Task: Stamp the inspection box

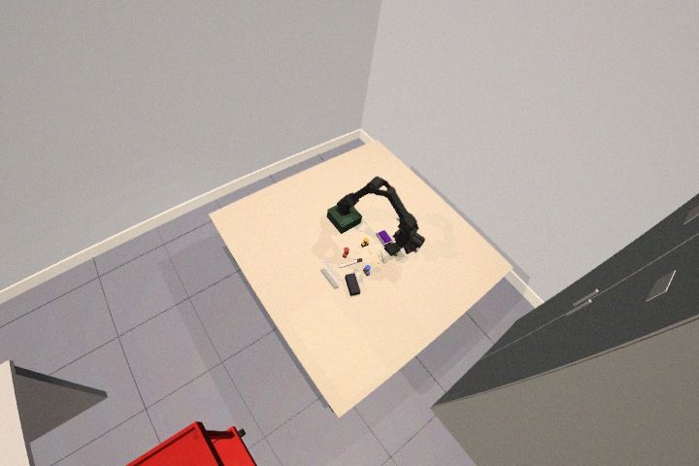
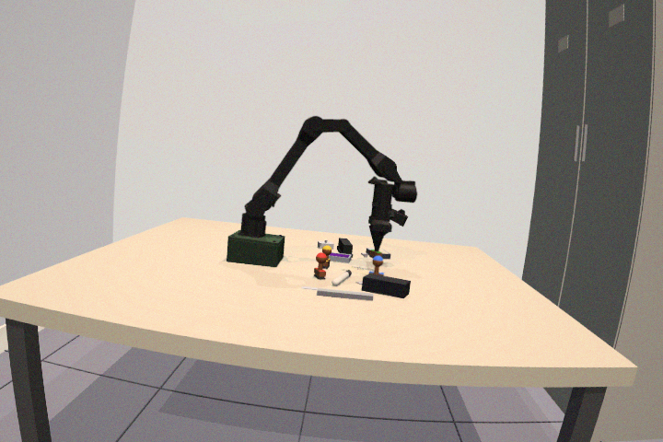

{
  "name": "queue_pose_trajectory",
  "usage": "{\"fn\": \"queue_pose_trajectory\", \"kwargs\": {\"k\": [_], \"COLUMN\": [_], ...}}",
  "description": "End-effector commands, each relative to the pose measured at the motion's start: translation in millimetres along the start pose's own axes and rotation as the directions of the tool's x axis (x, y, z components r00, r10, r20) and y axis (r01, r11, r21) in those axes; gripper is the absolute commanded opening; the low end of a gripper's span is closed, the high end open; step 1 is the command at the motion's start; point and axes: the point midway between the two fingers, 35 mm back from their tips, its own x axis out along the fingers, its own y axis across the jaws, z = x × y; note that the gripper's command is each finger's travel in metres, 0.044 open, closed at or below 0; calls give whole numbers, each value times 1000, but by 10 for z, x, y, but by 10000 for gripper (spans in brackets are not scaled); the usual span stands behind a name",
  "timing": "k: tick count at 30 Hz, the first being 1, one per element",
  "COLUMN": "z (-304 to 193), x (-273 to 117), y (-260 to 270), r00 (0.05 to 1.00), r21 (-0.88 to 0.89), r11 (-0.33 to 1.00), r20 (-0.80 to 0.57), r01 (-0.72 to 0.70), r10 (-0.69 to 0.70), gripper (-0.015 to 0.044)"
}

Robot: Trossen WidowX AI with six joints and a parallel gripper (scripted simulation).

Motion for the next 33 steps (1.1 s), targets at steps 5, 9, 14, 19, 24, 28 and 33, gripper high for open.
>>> {"fn": "queue_pose_trajectory", "kwargs": {"k": [5, 9, 14, 19, 24, 28, 33], "z": [11, 11, 12, 12, 11, 11, 11], "x": [-58, -78, -102, -127, -151, -171, -195], "y": [2, 2, 2, 2, 2, 3, 3], "r00": [1000, 1000, 1000, 1000, 1000, 1000, 1000], "r21": [0, 0, 0, 0, 0, 0, 0], "r11": [1000, 1000, 1000, 1000, 1000, 1000, 1000], "r20": [4, 4, 4, 3, 3, 3, 3], "r01": [3, 3, 3, 4, 4, 4, 5], "r10": [-3, -3, -3, -4, -4, -4, -5], "gripper": [0, 0, 0, 0, 0, 0, 0]}}
